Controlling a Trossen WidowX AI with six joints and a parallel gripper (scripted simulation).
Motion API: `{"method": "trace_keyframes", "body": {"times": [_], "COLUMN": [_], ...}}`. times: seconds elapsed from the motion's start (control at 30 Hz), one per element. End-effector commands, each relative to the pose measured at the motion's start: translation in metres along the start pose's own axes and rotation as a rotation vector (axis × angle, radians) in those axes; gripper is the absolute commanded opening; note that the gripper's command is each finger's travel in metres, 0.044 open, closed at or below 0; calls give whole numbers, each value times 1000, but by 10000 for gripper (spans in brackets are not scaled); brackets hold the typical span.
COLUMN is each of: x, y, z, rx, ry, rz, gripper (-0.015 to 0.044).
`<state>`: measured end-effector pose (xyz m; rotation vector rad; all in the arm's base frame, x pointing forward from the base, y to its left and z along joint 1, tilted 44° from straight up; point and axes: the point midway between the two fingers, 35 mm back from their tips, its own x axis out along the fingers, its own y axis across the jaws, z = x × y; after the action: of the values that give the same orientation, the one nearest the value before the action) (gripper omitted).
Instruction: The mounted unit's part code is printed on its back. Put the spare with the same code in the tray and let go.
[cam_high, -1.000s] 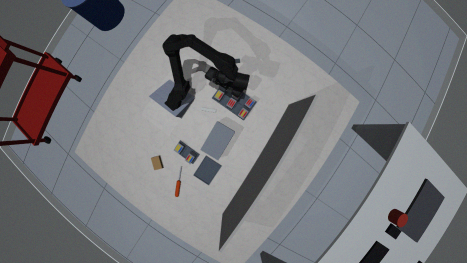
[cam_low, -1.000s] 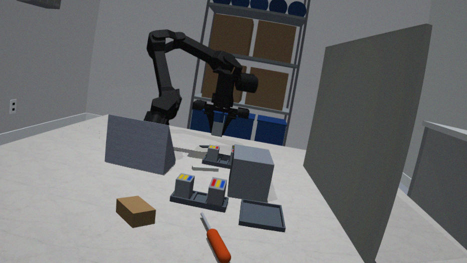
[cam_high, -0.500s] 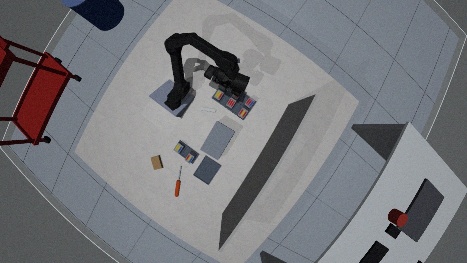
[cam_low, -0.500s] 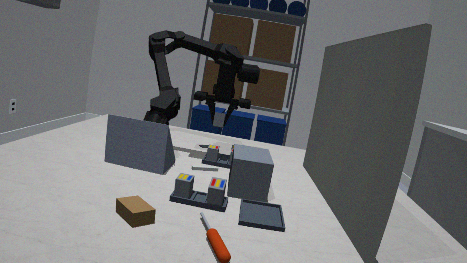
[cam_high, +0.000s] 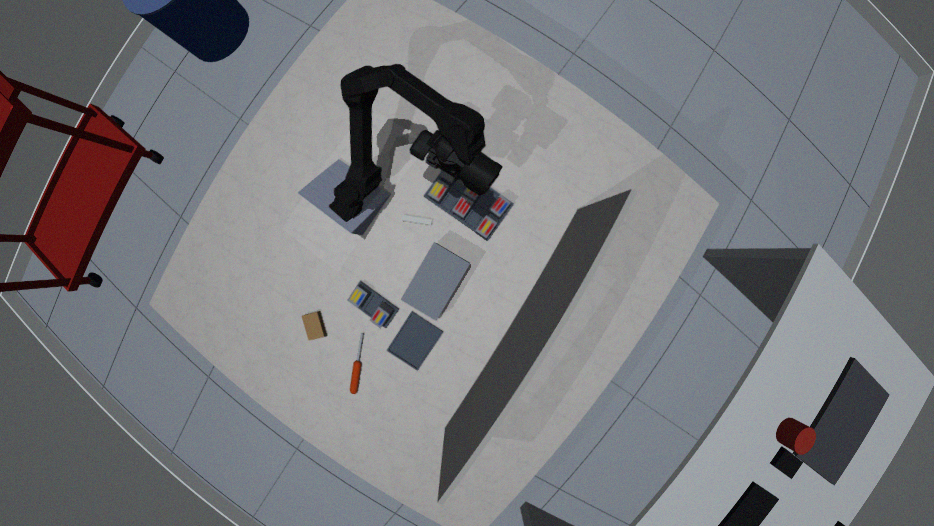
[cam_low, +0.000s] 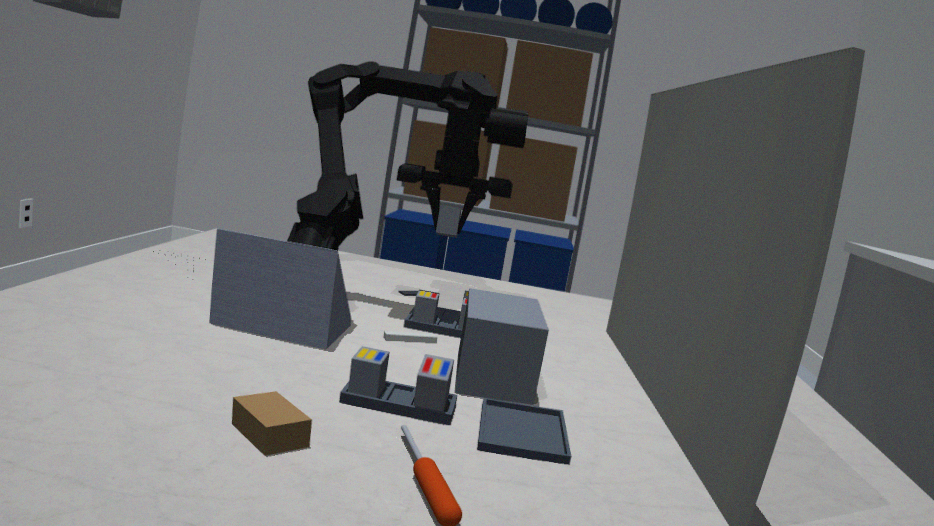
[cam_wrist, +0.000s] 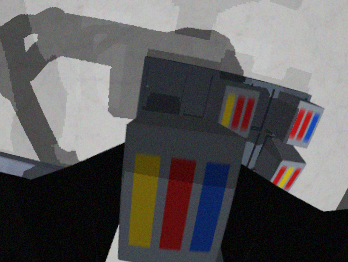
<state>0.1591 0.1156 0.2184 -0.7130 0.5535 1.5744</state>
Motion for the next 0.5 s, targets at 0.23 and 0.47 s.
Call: {"method": "trace_keyframes", "body": {"times": [0.23, 0.47], "x": [-6, -11], "y": [-38, -60], "z": [-32, -50], "rx": [37, 53], "ry": [39, 51], "rz": [-21, -21], "gripper": [0, 0]}}
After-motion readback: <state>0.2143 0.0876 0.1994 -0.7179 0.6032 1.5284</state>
